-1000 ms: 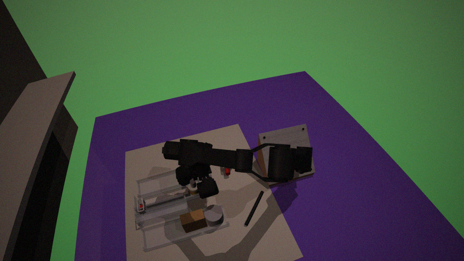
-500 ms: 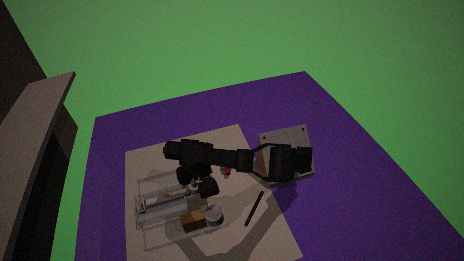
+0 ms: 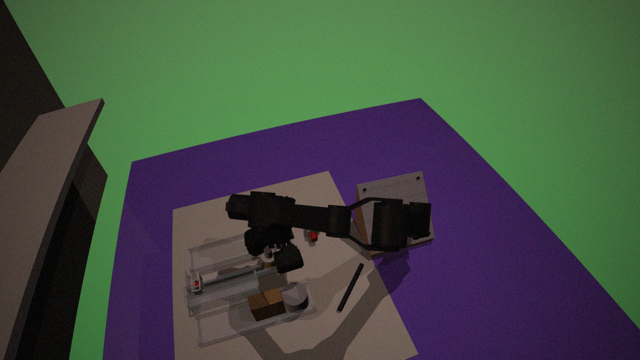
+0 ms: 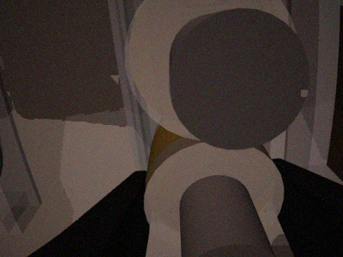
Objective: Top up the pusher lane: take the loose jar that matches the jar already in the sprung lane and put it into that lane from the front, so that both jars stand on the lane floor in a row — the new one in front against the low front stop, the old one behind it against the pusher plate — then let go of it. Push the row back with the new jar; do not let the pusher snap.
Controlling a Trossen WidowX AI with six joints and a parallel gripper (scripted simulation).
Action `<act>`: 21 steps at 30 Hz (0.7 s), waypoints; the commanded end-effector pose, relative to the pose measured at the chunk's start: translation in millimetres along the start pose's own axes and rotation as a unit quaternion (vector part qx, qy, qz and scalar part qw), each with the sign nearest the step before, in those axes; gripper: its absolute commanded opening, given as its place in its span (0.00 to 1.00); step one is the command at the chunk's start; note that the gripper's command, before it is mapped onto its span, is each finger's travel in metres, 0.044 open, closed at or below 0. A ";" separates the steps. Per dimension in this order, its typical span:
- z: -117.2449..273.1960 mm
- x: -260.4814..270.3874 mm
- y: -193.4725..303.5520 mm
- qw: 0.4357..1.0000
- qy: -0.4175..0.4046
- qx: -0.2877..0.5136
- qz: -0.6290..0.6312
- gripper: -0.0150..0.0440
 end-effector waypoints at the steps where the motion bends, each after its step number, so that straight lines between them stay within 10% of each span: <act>1: 0.1 1.2 -0.8 1.000 -0.002 -0.005 0.005 0.25; 21: -0.1 1.0 5.0 1.000 -0.002 -0.005 0.005 0.25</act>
Point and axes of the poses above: the point midway between the two fingers, 35 mm back from their tips, its own z axis back along the fingers, its own x axis across the jaws, y = z × x, the point moved 9 cm from there along z, back along the fingers, and after that the axes turned 15 degrees about z, right-handed, at the moved point
